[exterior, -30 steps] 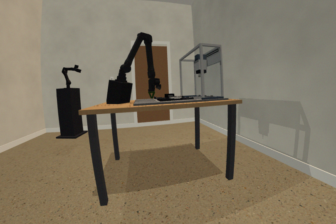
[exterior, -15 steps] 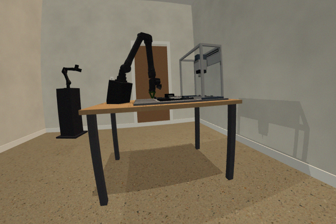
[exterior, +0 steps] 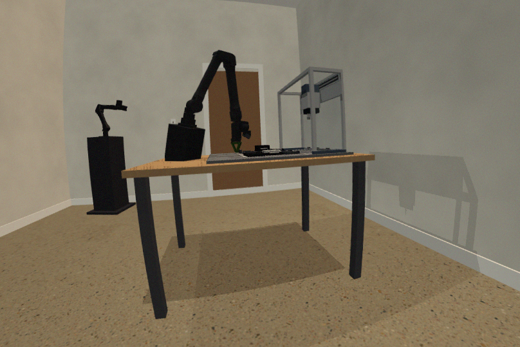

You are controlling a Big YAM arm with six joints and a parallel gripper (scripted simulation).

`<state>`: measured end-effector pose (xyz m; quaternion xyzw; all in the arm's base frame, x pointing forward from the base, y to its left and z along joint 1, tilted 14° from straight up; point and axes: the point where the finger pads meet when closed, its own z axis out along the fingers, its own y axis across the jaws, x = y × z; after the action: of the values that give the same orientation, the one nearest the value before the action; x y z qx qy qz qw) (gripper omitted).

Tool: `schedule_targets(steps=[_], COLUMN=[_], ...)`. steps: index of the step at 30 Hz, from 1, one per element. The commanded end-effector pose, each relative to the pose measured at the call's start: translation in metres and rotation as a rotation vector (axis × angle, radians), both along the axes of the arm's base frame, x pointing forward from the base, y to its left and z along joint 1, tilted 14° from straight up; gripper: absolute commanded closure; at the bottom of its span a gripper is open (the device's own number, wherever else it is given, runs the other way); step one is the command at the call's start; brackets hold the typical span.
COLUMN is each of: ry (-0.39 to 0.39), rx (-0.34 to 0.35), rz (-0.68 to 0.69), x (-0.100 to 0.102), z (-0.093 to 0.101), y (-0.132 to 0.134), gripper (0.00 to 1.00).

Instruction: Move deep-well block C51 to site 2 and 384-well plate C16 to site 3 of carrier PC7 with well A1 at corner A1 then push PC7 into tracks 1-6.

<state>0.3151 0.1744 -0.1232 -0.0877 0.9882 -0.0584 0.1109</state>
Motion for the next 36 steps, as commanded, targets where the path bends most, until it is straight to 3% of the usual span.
schedule_targets(steps=[1, 36], ry=[0.0, -0.006], rx=[0.0, 0.001], rz=[0.007, 0.002], x=[0.01, 0.024], z=[0.0, 0.003], y=[0.004, 0.005], gripper=[0.2, 0.2])
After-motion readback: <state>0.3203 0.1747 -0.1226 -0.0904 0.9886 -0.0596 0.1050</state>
